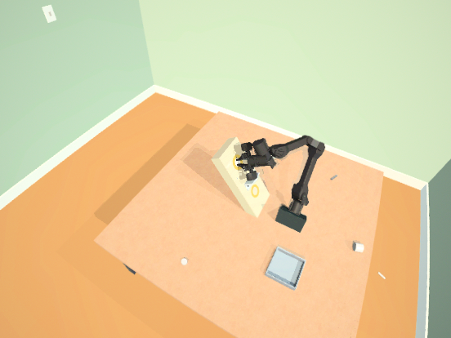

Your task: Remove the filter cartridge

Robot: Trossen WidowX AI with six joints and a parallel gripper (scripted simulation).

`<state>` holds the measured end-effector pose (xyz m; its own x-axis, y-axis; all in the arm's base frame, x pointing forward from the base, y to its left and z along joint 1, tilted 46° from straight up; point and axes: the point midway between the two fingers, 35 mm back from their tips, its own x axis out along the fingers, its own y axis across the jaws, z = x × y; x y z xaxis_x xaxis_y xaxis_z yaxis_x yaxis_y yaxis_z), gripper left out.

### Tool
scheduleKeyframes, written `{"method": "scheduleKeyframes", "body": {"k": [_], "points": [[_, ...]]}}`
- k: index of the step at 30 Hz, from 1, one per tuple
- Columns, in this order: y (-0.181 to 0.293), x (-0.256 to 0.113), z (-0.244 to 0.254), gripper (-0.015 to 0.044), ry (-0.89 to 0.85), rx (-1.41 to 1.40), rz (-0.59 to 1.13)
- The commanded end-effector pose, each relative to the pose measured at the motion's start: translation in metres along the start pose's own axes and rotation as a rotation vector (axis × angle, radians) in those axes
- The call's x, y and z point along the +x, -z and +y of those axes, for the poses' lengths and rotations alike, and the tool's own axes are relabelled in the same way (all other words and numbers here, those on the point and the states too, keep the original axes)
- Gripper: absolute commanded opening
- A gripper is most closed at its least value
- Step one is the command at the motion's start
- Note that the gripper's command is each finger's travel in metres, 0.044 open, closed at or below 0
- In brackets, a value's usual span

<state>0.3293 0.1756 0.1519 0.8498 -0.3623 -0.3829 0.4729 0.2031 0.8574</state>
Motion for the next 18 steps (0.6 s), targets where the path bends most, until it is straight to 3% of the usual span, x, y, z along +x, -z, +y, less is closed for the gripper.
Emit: {"method": "scheduleKeyframes", "body": {"k": [1,18], "points": [[0.0,0.007,0.001,0.0,0.012,0.018,0.002],[0.003,-0.054,-0.002,0.0,0.023,0.013,0.004]]}}
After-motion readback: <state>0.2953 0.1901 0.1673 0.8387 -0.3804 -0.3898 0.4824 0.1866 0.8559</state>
